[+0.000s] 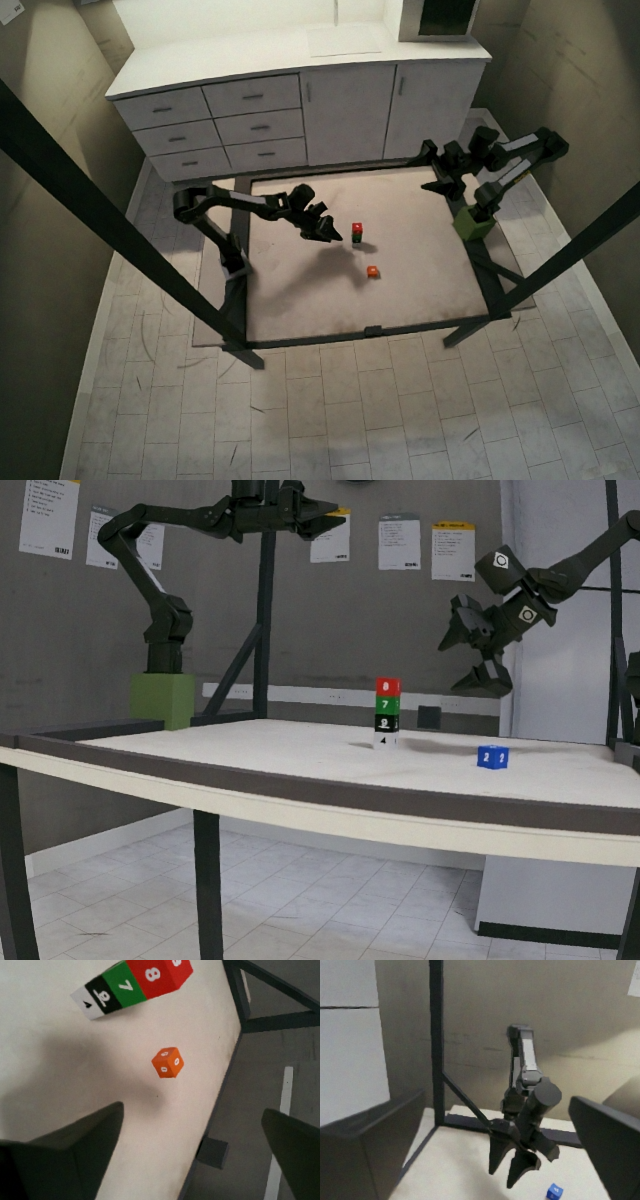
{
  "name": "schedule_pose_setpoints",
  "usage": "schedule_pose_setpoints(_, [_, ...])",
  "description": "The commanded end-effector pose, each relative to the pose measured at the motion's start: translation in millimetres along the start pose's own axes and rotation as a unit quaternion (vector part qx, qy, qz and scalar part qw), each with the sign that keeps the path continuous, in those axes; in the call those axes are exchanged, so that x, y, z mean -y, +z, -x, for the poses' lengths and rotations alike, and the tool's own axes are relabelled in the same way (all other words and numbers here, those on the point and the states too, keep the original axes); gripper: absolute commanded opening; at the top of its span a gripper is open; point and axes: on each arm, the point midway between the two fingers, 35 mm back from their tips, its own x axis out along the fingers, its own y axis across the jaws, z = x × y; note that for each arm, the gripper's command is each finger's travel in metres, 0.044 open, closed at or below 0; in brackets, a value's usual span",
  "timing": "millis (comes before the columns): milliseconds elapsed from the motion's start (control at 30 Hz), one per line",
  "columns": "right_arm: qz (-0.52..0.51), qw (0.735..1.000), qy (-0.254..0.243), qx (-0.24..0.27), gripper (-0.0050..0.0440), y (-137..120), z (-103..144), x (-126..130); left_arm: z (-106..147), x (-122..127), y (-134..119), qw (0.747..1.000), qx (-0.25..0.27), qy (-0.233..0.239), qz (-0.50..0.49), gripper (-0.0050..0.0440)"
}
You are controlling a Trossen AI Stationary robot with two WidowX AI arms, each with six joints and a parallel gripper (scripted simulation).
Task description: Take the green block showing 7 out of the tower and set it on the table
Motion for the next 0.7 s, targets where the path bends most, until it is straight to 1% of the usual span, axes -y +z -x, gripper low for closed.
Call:
schedule_pose_setpoints(0, [-0.001,1.0,0.0,0.01,0.04,7.9,1.5,-0.2,17.9,19.7,0.3,0.999,-0.015,-0.001,0.043,0.04])
schedule_pose_setpoints(100, [-0.001,1.0,0.0,0.01,0.04,7.9,1.5,-0.2,21.7,21.6,-1.9,0.998,-0.021,0.002,0.056,0.04])
schedule_pose_setpoints(133, [-0.001,1.0,0.0,0.01,0.04,7.9,1.5,-0.2,25.9,17.0,-9.8,0.996,-0.038,0.02,0.081,0.04])
schedule_pose_setpoints(167, [-0.001,1.0,0.0,0.01,0.04,7.9,1.5,-0.2,34.3,27.5,-9.3,0.994,-0.039,0.011,0.101,0.04])
schedule_pose_setpoints(400, [-0.001,1.0,0.0,0.01,0.04,7.9,1.5,-0.2,65.5,39.2,-29.1,0.976,-0.075,0.036,0.199,0.04])
schedule_pose_setpoints(600, [-0.001,1.0,0.0,0.01,0.04,7.9,1.5,-0.2,96.0,48.3,-49.8,0.951,-0.104,0.061,0.284,0.04])
schedule_pose_setpoints(667, [-0.001,1.0,0.0,0.01,0.04,7.9,1.5,-0.2,96.0,48.3,-49.8,0.951,-0.104,0.061,0.284,0.04])
